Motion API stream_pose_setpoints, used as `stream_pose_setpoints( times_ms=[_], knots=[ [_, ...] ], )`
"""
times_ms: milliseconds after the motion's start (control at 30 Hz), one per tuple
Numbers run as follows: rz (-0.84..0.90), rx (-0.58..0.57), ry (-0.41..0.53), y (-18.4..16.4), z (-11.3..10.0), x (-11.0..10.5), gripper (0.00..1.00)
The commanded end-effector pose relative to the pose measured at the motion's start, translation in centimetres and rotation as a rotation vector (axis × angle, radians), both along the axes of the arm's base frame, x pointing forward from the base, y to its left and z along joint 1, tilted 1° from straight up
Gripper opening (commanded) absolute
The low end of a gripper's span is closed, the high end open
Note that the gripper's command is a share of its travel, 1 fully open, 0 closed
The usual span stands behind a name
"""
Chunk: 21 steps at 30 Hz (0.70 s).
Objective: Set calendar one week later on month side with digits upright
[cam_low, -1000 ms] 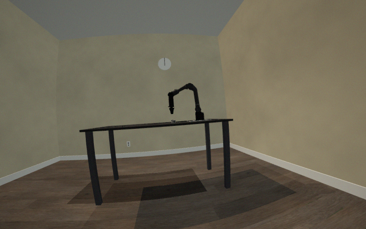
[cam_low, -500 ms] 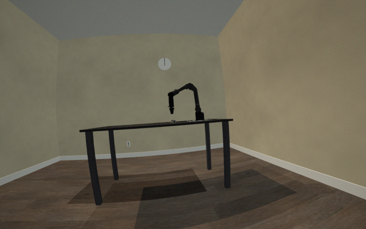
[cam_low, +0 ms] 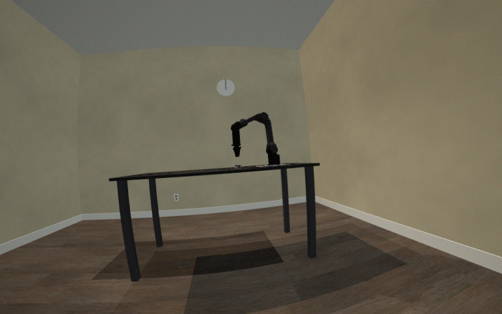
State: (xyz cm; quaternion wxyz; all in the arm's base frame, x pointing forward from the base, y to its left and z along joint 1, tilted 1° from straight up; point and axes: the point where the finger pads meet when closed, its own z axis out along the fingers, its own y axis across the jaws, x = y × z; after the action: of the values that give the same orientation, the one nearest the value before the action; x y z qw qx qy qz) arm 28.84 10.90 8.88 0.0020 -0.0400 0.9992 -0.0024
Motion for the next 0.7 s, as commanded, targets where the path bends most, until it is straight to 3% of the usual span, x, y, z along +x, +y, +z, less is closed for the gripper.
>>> stream_pose_setpoints(
  times_ms=[0, 133, 167, 667],
  knots=[
    [-0.003, -0.011, 0.002, 1.28, -0.21, -0.51, 1.00],
    [-0.003, -0.009, -0.001, 1.50, -0.13, -0.62, 1.00],
    [-0.003, -0.009, -0.001, 1.51, -0.13, -0.62, 0.59],
    [-0.003, -0.009, 0.000, 1.53, -0.15, -0.63, 0.59]
  ],
)
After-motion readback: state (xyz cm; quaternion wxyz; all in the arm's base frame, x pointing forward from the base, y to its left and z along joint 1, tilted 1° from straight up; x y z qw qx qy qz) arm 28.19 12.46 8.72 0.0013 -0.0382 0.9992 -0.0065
